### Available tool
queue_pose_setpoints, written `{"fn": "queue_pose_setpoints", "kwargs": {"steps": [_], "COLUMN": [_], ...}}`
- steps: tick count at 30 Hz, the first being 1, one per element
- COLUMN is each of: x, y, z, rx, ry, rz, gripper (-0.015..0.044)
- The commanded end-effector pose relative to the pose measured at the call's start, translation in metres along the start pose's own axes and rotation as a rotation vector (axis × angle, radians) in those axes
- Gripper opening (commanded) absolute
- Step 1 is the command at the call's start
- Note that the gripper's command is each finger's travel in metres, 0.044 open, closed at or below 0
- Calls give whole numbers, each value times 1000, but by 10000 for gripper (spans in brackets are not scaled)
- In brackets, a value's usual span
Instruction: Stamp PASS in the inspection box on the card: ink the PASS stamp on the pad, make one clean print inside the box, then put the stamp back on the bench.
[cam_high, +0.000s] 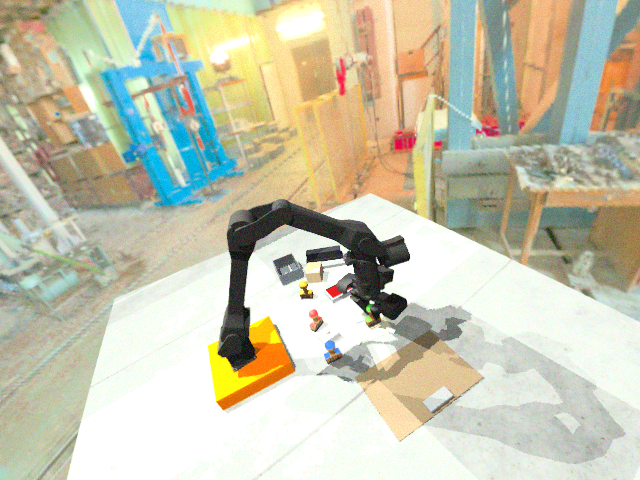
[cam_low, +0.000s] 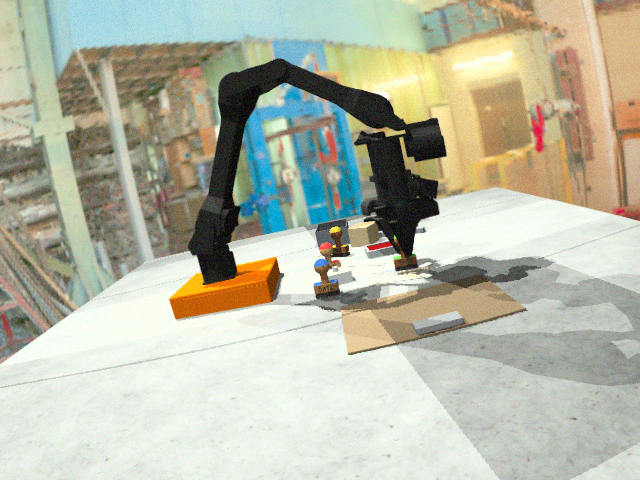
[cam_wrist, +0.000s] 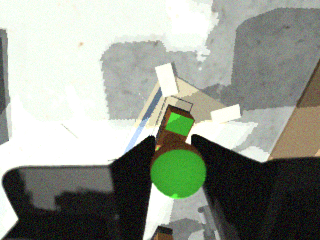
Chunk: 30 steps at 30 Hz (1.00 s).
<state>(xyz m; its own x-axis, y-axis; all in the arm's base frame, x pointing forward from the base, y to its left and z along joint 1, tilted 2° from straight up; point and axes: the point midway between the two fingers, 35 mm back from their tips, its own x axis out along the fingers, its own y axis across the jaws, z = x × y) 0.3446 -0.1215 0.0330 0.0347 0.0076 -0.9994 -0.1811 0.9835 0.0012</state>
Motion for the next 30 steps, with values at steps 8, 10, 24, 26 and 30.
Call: {"fn": "queue_pose_setpoints", "kwargs": {"steps": [8,10,24,26,30], "x": [-14,-17,-40,-43,-49], "y": [-1,-1,-2,-2,-1], "z": [2,2,3,3,2], "rx": [-5,-5,-5,-5,-5], "ry": [-4,-4,-4,-4,-4], "rz": [1,1,0,0,0], "gripper": [0,0,0,0,0]}}
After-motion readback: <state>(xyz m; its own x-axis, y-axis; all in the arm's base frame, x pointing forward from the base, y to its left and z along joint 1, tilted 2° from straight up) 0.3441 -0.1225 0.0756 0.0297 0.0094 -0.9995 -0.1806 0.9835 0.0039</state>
